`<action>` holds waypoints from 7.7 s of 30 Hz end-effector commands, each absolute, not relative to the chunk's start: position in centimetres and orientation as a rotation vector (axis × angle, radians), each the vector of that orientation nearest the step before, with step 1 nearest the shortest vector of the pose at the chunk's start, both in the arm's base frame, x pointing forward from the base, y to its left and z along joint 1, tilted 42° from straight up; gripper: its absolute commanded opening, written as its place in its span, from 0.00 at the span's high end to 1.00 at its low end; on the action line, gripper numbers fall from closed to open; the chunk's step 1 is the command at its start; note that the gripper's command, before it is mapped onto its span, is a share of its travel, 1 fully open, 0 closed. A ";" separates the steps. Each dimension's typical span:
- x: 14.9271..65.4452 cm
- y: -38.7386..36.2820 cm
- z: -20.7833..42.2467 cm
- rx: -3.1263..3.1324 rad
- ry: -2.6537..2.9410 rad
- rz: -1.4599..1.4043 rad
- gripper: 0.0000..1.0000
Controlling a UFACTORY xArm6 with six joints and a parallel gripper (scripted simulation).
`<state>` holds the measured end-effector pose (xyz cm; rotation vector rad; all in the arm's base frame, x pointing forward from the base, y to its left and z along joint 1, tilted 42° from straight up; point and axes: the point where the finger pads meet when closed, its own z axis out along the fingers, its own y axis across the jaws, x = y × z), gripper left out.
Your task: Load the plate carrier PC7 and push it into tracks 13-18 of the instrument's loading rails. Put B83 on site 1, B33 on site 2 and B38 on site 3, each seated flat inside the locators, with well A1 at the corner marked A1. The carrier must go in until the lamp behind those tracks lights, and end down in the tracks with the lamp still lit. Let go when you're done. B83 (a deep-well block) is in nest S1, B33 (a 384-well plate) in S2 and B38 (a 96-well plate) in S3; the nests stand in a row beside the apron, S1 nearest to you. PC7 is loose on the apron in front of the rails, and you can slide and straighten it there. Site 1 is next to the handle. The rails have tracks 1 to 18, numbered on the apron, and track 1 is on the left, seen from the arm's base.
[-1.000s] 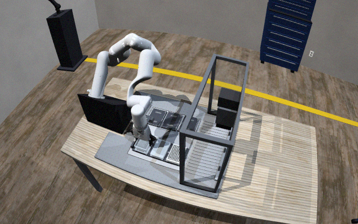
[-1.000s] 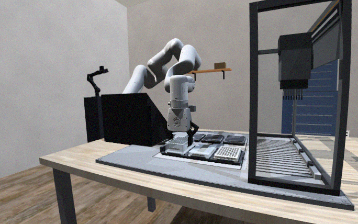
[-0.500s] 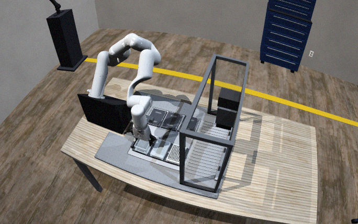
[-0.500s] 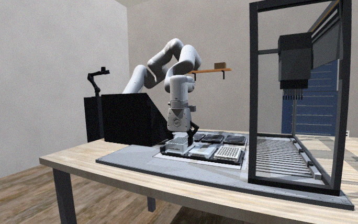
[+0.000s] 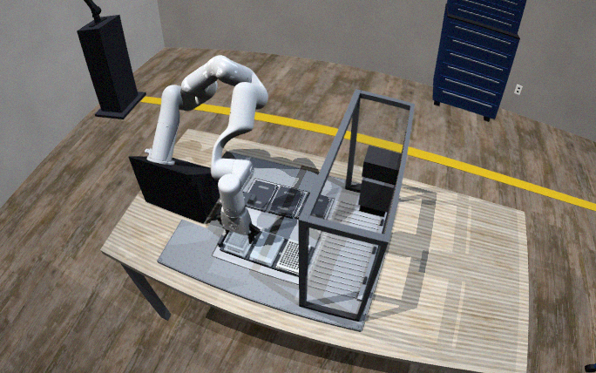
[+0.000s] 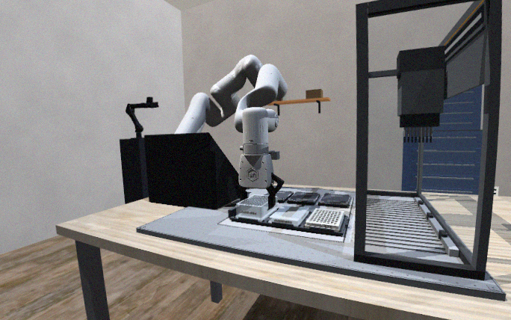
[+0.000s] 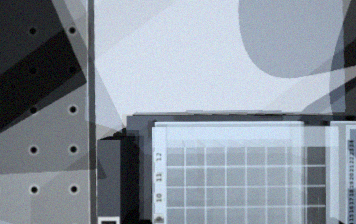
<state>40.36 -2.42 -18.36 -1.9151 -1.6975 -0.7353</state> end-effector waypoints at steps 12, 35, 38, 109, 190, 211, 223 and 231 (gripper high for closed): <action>40.4 -3.2 -17.6 -1.918 -1.699 -0.737 0.00; 40.1 -5.5 -14.9 -1.918 -1.699 -0.737 0.00; 40.1 -5.8 -14.7 -1.918 -1.699 -0.737 0.00; 40.2 -10.5 -8.5 -1.909 -1.714 -0.742 0.00; 50.8 1.2 -9.5 -1.908 -1.714 -0.743 0.00; 51.0 3.1 -11.6 -1.908 -1.713 -0.743 0.00; 51.1 3.9 -12.4 -1.908 -1.713 -0.743 0.00; 51.2 4.0 -12.5 -1.908 -1.713 -0.743 0.00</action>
